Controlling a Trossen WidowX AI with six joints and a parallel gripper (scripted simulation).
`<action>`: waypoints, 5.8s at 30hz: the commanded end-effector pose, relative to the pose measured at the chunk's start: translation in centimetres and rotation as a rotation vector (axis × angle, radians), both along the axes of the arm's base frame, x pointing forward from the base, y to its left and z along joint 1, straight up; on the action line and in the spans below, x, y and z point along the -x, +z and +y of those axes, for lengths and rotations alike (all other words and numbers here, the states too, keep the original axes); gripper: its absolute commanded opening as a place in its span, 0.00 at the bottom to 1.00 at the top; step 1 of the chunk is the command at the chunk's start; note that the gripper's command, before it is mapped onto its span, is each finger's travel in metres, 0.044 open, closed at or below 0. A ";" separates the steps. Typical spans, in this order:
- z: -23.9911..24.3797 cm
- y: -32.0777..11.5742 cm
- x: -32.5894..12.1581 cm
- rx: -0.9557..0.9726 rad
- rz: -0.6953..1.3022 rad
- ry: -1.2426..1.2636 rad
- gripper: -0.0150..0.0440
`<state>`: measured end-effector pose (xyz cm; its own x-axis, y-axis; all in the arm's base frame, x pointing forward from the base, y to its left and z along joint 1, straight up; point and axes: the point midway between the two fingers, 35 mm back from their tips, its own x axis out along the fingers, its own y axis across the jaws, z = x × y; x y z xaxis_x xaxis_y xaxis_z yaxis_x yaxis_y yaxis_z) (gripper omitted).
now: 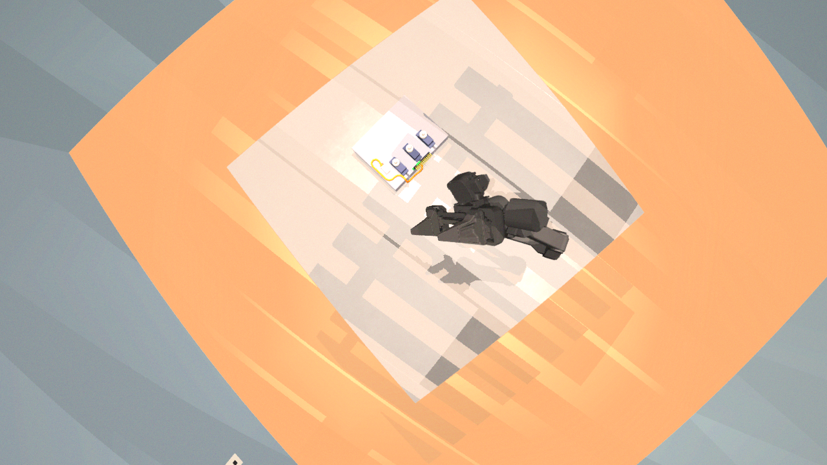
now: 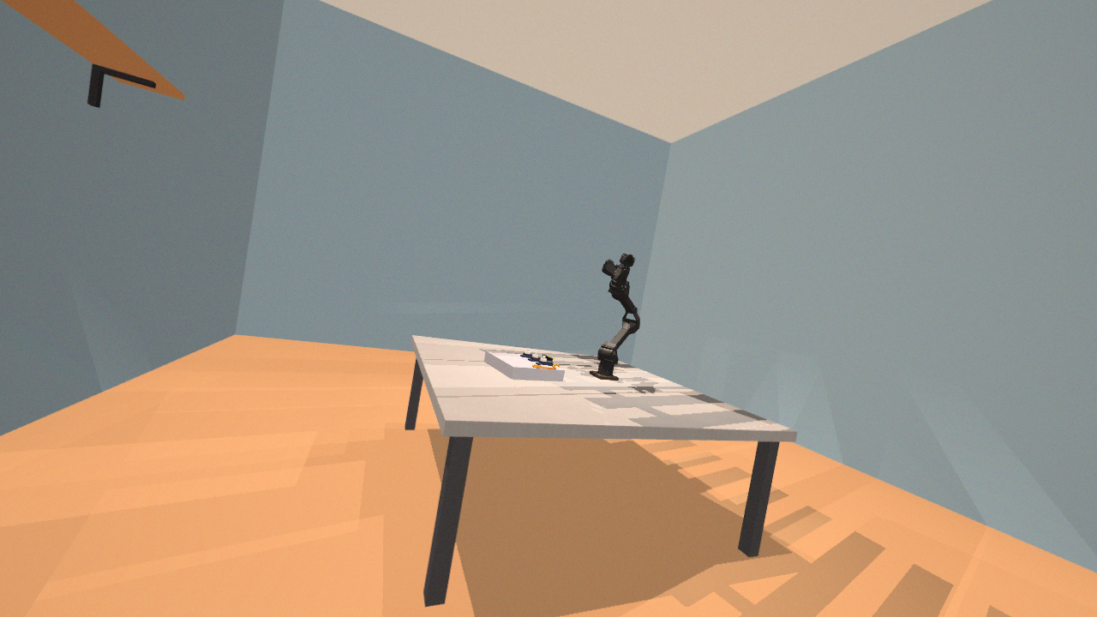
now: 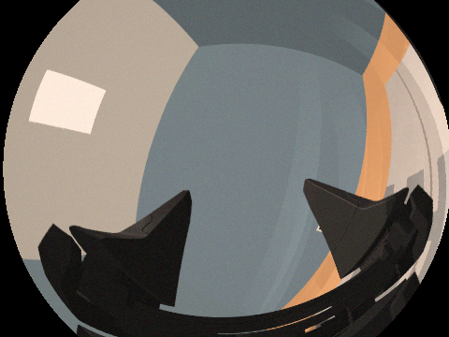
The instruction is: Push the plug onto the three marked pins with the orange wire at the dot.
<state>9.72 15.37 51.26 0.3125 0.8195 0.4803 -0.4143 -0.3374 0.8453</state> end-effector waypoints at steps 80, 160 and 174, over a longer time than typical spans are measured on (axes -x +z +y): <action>-13.8 -20.0 -24.8 1.753 -0.633 -1.139 0.45; -3.8 -37.0 -30.2 1.308 -2.528 1.431 0.45; -2.8 -38.8 -29.4 0.841 -2.688 1.607 0.45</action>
